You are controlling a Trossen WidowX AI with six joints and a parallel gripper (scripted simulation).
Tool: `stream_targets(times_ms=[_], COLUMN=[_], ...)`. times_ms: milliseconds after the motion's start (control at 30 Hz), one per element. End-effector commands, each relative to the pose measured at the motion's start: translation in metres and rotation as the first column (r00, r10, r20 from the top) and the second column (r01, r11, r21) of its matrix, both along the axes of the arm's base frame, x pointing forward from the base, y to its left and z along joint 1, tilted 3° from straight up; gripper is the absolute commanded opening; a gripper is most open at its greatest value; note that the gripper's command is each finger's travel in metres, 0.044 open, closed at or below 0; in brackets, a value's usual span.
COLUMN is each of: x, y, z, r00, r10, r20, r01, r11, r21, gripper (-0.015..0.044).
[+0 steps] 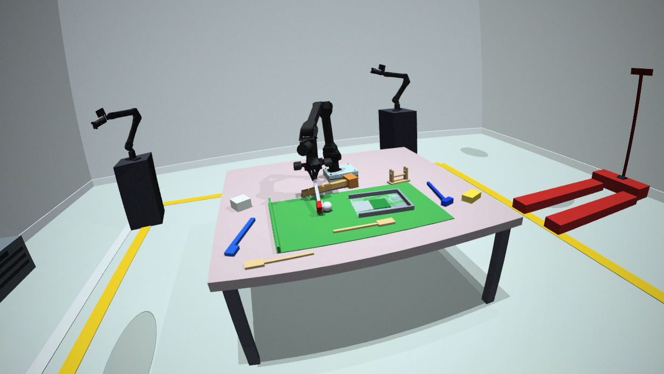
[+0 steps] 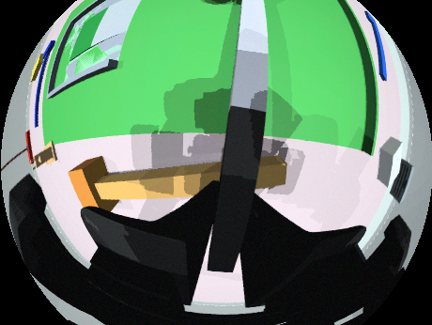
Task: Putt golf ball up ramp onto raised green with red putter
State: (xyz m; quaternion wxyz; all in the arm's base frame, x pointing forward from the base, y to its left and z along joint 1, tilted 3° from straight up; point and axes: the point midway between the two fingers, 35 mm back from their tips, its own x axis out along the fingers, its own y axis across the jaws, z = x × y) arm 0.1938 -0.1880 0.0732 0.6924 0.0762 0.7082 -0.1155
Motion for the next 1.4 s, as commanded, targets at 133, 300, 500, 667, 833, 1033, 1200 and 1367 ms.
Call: stream_targets(times_ms=[133, 300, 500, 667, 833, 1033, 1200, 1367], x=[0.009, 0.009, 0.011, 0.01, 0.009, 0.009, 0.009, 0.009], y=[0.071, 0.071, 0.072, 0.074, 0.075, 0.075, 0.075, 0.075], z=[-0.004, 0.001, 0.028, 0.053, 0.046, 0.046, 0.046, 0.046], r00=[1.0, 1.0, 1.0, 1.0, 1.0, 1.0, 1.0, 1.0], r10=[0.003, 0.003, 0.003, 0.003, 0.009, 0.009, 0.009, 0.009], r20=[0.005, 0.005, 0.005, 0.005, -0.009, -0.009, -0.009, -0.009], r01=[-0.003, -0.003, -0.003, -0.003, -0.009, -0.009, -0.009, -0.009], r11=[1.0, 1.0, 1.0, 1.0, 1.0, 1.0, 1.0, 1.0], r21=[-0.002, -0.002, -0.002, -0.002, 0.007, 0.007, 0.007, 0.007], gripper=[0.0, 0.0, 0.0, 0.0, 0.0, 0.0, 0.0, 0.0])
